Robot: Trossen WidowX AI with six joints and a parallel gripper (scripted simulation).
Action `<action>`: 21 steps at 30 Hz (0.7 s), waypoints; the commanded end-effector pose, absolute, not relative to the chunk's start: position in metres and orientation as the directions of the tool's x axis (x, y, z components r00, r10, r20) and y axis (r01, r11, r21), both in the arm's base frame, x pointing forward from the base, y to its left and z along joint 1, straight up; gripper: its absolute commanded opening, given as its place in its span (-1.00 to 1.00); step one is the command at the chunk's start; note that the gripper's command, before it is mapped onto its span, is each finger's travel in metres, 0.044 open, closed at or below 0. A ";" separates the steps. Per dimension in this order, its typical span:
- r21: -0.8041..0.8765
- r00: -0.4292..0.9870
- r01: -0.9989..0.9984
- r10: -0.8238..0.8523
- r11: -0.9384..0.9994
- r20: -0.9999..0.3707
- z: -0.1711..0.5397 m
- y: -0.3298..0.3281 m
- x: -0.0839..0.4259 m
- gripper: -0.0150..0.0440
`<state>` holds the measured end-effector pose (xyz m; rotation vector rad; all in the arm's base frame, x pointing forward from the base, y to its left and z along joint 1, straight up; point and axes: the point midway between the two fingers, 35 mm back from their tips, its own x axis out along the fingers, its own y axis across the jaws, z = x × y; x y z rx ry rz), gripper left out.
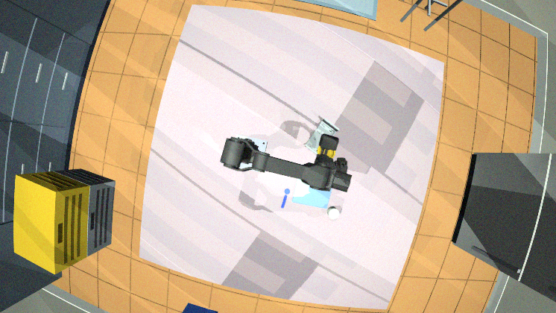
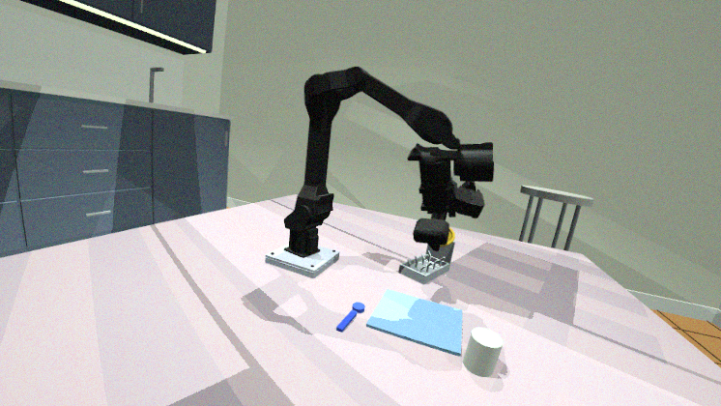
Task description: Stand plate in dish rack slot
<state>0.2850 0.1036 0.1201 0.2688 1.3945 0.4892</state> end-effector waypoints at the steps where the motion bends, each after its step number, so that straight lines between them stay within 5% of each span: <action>1: 0.509 0.119 -0.238 0.545 0.827 -0.830 0.111 0.106 0.290 -0.49; 21: 0.547 0.212 -0.644 0.812 0.535 -0.544 0.077 0.107 0.295 -0.49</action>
